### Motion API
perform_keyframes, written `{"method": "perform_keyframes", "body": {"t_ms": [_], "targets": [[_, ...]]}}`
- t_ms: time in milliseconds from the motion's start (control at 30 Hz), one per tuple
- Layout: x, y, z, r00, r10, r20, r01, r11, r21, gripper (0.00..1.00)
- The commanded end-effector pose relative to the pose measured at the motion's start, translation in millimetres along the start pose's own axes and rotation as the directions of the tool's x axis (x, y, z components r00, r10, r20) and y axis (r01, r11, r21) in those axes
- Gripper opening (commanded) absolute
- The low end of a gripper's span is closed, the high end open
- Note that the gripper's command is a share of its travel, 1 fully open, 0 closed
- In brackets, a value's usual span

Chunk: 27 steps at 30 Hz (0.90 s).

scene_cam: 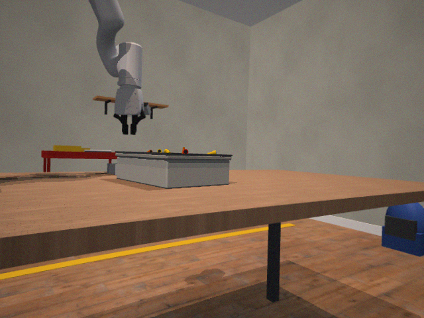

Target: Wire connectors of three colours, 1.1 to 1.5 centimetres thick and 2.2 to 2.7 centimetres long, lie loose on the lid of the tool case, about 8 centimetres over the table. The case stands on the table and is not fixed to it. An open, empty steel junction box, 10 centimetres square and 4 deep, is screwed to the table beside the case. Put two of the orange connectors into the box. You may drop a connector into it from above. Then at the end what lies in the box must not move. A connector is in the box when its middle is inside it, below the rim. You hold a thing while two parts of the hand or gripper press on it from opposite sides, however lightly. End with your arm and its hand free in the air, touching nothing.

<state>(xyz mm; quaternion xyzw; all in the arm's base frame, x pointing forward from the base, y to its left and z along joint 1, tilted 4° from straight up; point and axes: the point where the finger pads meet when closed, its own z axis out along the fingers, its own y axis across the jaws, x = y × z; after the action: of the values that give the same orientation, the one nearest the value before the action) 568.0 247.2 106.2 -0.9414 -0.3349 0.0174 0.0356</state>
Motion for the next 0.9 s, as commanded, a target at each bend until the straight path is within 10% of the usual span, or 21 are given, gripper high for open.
{"method": "perform_keyframes", "body": {"t_ms": [0,867], "targets": [[-22,55,0,0.998,0.067,-0.003,-0.067,0.998,-0.002,0.26],[-141,225,7,0.953,0.303,-0.003,-0.303,0.953,-0.002,0.26]]}}
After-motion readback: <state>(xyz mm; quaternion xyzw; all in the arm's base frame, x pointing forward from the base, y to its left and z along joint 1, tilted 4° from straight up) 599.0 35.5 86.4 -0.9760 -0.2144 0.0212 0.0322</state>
